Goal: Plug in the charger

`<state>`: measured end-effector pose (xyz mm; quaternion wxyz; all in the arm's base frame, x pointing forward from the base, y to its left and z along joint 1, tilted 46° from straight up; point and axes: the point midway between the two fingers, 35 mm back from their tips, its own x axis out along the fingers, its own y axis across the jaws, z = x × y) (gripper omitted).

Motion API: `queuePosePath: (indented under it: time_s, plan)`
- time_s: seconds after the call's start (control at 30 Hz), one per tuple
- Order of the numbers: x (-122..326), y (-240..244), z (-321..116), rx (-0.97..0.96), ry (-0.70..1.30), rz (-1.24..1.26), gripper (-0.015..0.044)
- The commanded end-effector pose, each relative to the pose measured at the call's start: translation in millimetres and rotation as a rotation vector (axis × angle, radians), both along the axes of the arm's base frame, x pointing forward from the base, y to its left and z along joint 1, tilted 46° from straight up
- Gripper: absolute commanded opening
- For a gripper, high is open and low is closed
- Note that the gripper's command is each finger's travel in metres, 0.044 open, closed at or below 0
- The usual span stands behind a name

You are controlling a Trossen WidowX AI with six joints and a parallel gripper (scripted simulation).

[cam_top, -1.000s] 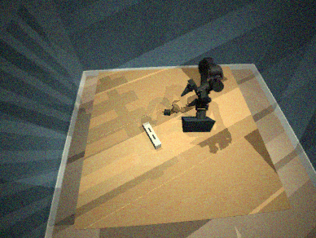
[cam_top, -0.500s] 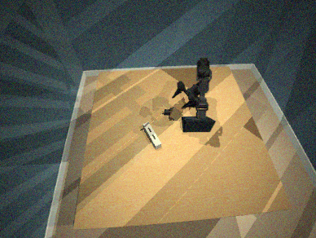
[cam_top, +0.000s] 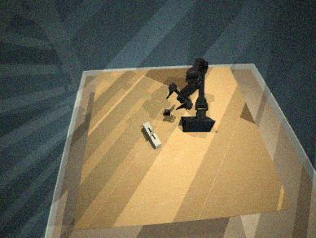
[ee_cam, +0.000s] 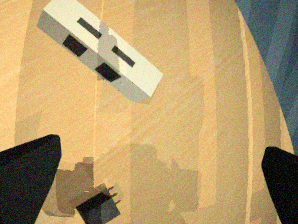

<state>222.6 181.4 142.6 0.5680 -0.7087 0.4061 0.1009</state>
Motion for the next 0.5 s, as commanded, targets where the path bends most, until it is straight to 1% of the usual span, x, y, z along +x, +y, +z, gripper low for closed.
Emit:
queuePosePath:
  time_s: [0.0, 0.47]
  plan:
    - [5.6, -10.4, -3.4, 0.021, -0.004, -0.066, 0.044]
    - [25.3, -55.1, -15.1, 0.097, -0.039, -0.34, 0.044]
